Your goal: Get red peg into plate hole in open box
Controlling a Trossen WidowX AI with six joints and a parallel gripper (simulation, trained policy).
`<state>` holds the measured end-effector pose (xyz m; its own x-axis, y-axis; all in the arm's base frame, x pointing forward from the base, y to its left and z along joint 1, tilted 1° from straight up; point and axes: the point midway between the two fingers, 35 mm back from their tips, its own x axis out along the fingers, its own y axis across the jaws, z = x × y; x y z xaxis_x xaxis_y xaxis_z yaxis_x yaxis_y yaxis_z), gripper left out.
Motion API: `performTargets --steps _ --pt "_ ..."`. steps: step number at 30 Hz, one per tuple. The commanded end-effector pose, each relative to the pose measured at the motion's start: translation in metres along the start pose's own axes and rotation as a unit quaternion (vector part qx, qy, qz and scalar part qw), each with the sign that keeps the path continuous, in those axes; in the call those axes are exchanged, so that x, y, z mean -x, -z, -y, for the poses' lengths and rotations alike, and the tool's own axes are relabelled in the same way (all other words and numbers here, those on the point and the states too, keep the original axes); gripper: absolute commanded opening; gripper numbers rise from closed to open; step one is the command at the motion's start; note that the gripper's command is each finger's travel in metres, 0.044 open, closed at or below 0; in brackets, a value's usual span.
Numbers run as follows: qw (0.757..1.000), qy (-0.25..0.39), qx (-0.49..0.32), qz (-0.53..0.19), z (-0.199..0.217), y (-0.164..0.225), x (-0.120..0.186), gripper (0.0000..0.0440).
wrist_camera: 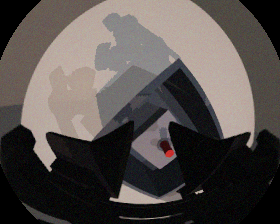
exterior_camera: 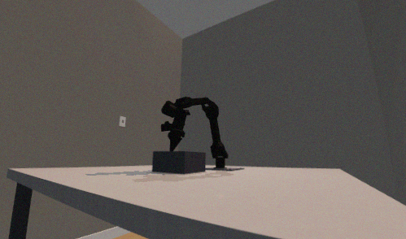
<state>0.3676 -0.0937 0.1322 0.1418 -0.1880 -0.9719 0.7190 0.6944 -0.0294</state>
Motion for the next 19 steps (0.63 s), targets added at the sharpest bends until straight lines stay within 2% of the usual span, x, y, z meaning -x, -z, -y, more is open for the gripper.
performTargets --steps 1,19 --pt "1.000 0.000 -0.006 -0.012 -0.006 -0.005 0.006 0.0207" --pt "0.996 0.029 -0.029 -0.085 -0.032 -0.011 0.039 0.0236"
